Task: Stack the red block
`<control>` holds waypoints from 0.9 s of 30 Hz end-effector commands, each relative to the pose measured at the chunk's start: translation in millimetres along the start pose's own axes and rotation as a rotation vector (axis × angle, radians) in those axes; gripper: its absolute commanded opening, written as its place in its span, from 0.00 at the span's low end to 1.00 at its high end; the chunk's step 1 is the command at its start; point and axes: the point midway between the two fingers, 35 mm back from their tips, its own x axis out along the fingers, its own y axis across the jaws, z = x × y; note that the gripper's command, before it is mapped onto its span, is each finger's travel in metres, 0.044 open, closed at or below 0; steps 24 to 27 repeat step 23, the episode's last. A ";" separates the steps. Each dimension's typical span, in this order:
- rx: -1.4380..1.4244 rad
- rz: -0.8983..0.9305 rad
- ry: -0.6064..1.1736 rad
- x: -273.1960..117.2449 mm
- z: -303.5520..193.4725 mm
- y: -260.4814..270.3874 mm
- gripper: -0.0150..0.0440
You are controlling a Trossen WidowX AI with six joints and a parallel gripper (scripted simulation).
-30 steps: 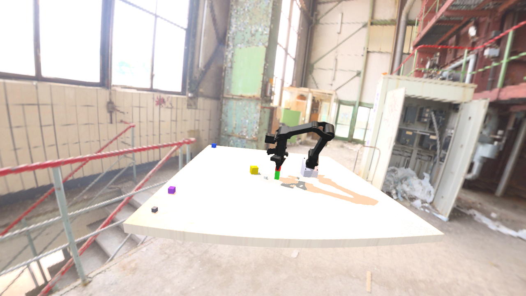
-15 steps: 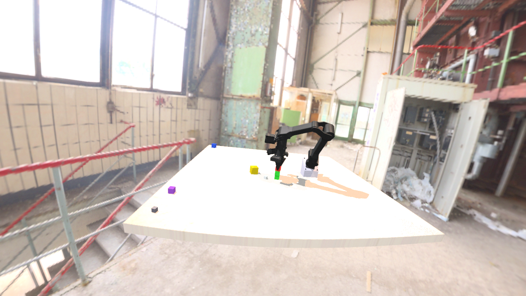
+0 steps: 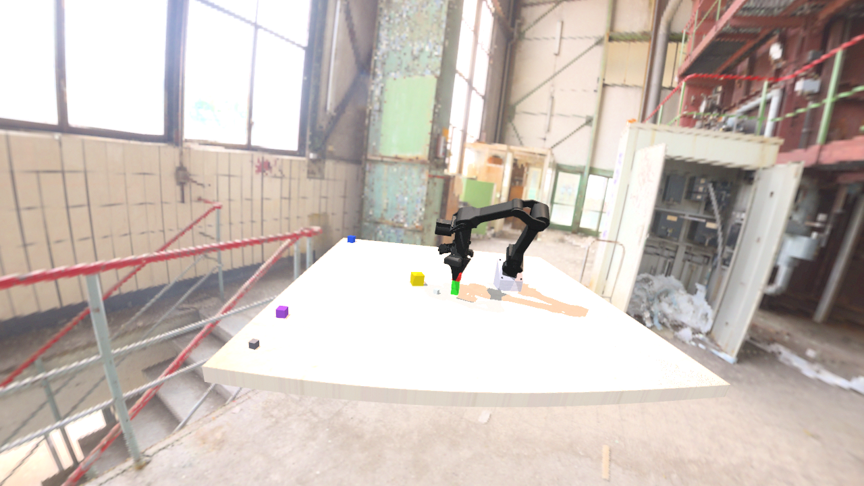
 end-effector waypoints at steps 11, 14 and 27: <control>0.000 -0.002 0.001 0.2 -0.2 -0.3 1.00; 0.000 -0.002 0.001 0.2 -0.2 -0.3 1.00; 0.000 -0.002 0.001 0.2 -0.2 -0.3 1.00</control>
